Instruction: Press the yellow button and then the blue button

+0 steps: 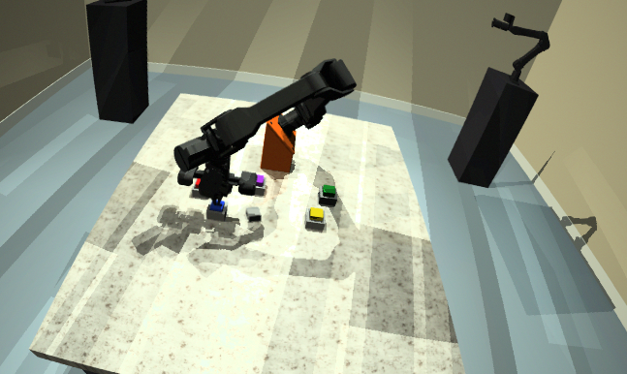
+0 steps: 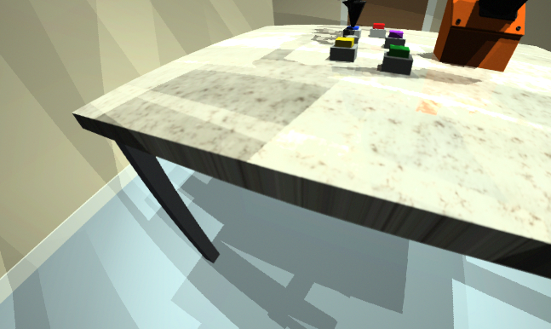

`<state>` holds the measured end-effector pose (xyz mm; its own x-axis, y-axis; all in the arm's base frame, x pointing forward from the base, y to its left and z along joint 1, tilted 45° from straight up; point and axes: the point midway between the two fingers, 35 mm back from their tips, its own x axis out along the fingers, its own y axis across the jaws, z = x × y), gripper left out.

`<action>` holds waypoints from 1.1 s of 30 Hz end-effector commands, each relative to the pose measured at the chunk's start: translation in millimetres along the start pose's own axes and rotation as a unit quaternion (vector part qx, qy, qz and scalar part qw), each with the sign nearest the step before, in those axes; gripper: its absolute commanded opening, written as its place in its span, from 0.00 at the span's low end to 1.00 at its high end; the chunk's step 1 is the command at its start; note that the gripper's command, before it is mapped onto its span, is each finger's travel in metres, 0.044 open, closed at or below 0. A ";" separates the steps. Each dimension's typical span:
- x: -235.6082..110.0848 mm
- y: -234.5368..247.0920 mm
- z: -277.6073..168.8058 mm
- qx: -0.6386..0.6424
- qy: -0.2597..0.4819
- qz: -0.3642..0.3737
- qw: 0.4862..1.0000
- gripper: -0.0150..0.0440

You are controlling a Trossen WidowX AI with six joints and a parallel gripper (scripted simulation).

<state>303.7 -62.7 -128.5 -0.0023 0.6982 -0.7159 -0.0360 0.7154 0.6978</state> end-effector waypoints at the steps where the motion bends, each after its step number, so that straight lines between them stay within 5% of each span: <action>1: 1.2 1.0 -0.2 0.002 0.000 0.002 1.000 0.29; 12: -32.1 0.5 -0.1 0.002 0.000 0.001 1.000 0.29; 14: -35.1 10.7 3.8 0.003 0.002 -0.001 1.000 0.38; 26: -75.1 206.4 17.1 0.007 0.006 -0.015 1.000 0.91; 33: -91.4 311.4 -28.5 0.005 0.002 0.000 1.000 0.93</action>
<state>291.6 70.4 122.8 0.0012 0.6824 -0.7310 -0.0350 0.7306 0.6819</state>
